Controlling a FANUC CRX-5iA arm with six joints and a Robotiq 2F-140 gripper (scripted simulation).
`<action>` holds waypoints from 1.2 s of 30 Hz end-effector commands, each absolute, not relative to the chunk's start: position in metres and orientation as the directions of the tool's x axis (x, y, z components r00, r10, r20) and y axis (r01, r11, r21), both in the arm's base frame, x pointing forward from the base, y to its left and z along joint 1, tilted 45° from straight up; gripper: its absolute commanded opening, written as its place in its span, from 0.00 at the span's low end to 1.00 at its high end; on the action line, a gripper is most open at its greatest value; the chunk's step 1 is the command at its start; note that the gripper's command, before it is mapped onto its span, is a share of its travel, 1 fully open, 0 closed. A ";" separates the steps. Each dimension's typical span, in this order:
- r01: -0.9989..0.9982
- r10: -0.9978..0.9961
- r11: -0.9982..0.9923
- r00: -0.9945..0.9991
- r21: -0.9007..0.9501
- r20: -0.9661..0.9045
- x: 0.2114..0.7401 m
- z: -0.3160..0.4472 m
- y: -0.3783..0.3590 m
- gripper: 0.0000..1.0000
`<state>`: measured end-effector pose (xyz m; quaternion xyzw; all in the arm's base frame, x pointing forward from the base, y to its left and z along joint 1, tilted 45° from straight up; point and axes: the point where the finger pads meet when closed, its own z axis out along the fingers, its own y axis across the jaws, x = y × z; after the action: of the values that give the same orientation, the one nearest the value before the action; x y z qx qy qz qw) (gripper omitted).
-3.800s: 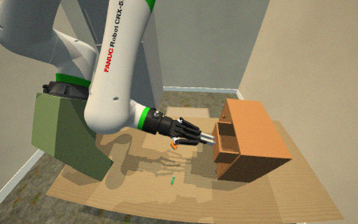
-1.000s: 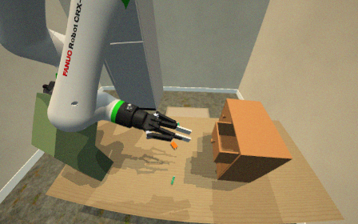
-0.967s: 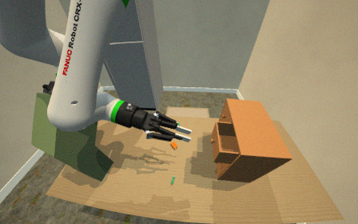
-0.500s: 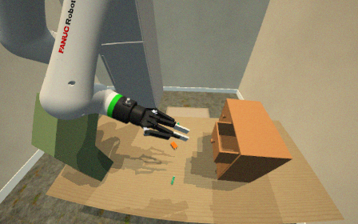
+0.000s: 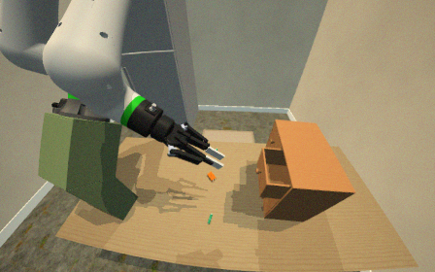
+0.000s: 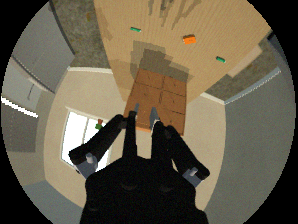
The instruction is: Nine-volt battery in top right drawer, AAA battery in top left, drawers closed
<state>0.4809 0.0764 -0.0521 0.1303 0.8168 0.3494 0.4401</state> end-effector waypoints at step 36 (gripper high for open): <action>-0.096 -0.045 0.711 -0.995 0.697 -0.091 0.407 -0.005 0.027 0.20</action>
<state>0.4090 0.0271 -0.0070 -0.0308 0.9245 0.3764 0.0519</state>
